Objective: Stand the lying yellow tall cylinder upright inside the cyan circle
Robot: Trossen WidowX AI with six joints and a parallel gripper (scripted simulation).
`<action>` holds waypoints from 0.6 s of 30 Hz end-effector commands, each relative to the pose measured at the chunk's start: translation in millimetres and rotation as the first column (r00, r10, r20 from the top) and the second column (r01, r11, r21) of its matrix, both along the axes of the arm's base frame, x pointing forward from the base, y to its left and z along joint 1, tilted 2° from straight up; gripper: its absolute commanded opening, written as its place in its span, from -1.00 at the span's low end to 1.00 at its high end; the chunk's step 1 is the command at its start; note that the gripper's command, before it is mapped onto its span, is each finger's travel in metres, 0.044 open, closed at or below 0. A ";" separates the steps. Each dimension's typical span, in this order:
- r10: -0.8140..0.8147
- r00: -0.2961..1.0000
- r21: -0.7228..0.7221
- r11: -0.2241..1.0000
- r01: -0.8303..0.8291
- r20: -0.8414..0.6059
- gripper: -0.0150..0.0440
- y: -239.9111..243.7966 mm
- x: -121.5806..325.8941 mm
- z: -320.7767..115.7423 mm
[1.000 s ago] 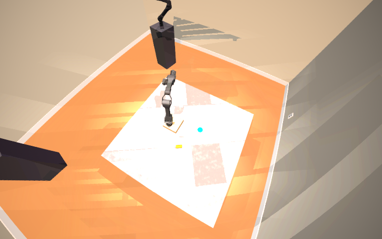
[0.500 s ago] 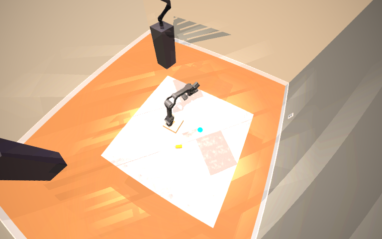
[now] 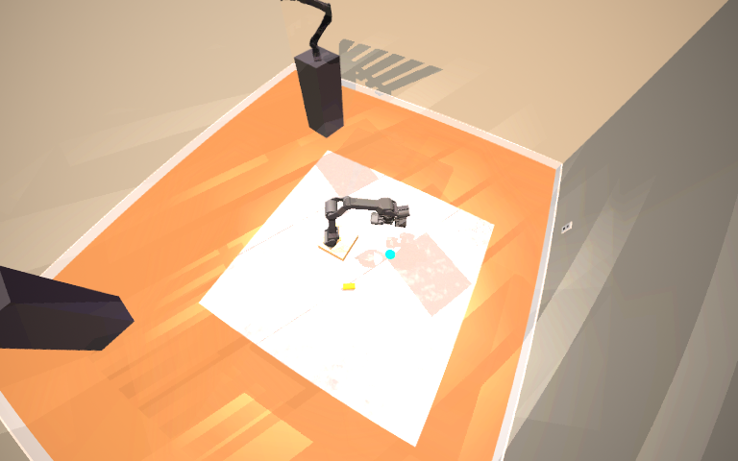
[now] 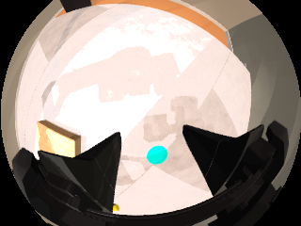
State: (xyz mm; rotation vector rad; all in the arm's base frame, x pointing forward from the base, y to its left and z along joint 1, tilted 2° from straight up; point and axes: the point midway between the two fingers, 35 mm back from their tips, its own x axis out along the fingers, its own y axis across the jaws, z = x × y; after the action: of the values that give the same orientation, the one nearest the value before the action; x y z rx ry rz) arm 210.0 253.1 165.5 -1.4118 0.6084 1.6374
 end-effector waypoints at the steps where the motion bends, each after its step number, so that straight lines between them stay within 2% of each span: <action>1: -0.184 0.983 -0.032 0.982 0.184 -0.006 0.56 -42.6 32.8 -4.8; 9: -0.571 0.821 -0.106 0.817 0.566 -0.016 0.56 -154.1 81.2 -18.6; 18: -0.882 0.471 -0.190 0.465 0.865 -0.018 0.56 -284.9 79.6 -32.9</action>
State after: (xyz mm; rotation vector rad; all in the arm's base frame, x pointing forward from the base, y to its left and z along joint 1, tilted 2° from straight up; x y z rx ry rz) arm 297.5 2.4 135.2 -0.8931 1.2363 0.9043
